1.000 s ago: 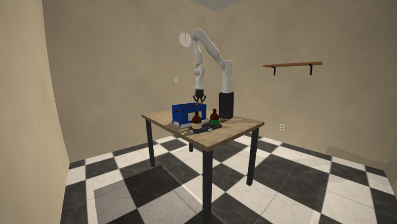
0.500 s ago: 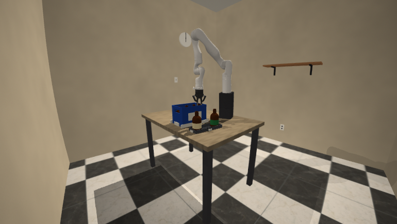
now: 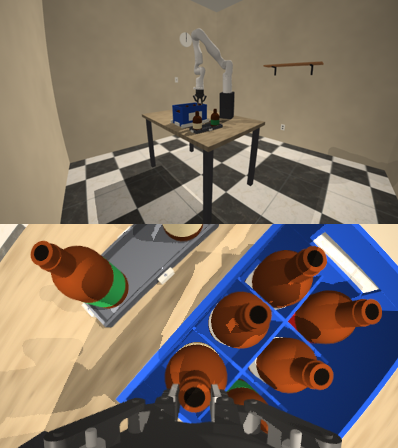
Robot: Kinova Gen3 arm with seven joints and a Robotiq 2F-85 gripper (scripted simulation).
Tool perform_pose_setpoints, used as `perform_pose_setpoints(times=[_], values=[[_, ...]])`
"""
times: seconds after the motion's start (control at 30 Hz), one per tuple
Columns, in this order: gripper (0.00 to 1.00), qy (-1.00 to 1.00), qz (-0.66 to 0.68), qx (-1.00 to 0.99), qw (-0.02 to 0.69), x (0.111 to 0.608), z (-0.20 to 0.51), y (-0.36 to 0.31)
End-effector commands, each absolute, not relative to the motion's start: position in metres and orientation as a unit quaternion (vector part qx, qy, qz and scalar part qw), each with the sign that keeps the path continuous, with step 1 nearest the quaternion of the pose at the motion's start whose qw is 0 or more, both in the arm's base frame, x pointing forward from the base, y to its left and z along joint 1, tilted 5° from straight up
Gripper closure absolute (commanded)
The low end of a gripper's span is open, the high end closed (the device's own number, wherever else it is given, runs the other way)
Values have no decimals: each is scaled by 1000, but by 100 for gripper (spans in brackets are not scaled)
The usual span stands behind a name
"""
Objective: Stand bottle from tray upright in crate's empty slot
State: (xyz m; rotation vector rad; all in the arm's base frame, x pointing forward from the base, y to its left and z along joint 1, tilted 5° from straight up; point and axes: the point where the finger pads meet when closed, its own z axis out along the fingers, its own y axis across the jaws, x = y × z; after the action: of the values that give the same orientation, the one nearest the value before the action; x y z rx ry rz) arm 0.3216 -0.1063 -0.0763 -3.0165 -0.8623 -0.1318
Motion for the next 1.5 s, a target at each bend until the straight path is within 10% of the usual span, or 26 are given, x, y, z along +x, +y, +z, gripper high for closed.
perform_pose_setpoints(times=[0.0,1.47], values=[[100,-271,-42,-962,1,323,-77,-107],[100,-271,-42,-962,1,323,-80,-107]])
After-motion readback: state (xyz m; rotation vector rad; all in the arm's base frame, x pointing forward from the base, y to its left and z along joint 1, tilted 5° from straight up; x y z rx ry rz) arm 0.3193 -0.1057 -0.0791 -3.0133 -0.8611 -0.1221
